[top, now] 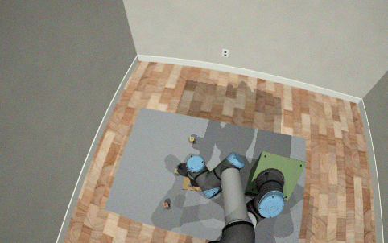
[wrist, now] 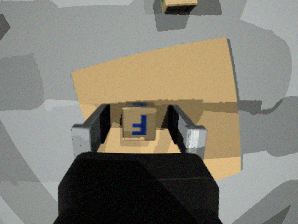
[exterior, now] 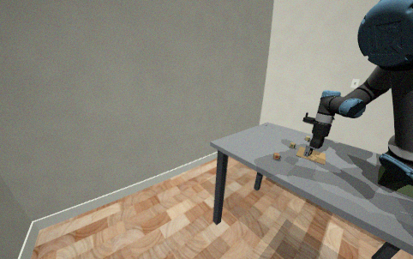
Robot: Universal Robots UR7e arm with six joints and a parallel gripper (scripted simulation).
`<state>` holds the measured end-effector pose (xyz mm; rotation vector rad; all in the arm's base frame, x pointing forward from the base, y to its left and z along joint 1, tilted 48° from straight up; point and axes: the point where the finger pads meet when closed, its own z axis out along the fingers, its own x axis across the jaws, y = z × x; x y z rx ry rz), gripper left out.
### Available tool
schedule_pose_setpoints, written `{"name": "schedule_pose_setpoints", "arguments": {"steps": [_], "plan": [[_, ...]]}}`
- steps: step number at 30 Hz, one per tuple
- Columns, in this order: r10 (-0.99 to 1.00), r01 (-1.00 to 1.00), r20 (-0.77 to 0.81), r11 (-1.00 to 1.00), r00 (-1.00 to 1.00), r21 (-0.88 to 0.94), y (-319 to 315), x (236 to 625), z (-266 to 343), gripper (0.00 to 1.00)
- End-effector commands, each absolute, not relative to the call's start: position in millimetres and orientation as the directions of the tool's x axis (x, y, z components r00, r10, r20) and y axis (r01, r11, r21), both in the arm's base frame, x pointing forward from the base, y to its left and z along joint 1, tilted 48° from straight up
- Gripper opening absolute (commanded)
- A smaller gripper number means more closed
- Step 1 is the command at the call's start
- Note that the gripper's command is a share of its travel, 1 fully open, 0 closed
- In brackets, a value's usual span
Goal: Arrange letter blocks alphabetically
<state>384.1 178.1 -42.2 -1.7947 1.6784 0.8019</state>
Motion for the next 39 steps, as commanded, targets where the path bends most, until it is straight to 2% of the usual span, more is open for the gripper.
{"name": "schedule_pose_setpoints", "arguments": {"steps": [1, 2, 18, 19, 39], "plan": [[-0.67, -0.998, -0.741, -0.069, 0.043, 0.005, 177.8, 384.5, -42.0, 1.0], [-0.67, -0.998, -0.741, -0.069, 0.043, 0.005, 177.8, 384.5, -42.0, 0.79], [-0.67, -0.998, -0.741, -0.069, 0.043, 0.005, 177.8, 384.5, -42.0, 0.79], [-0.67, -0.998, -0.741, -0.069, 0.043, 0.005, 177.8, 384.5, -42.0, 0.49], [-0.67, -0.998, -0.741, -0.069, 0.043, 0.005, 177.8, 384.5, -42.0, 0.49]]}}
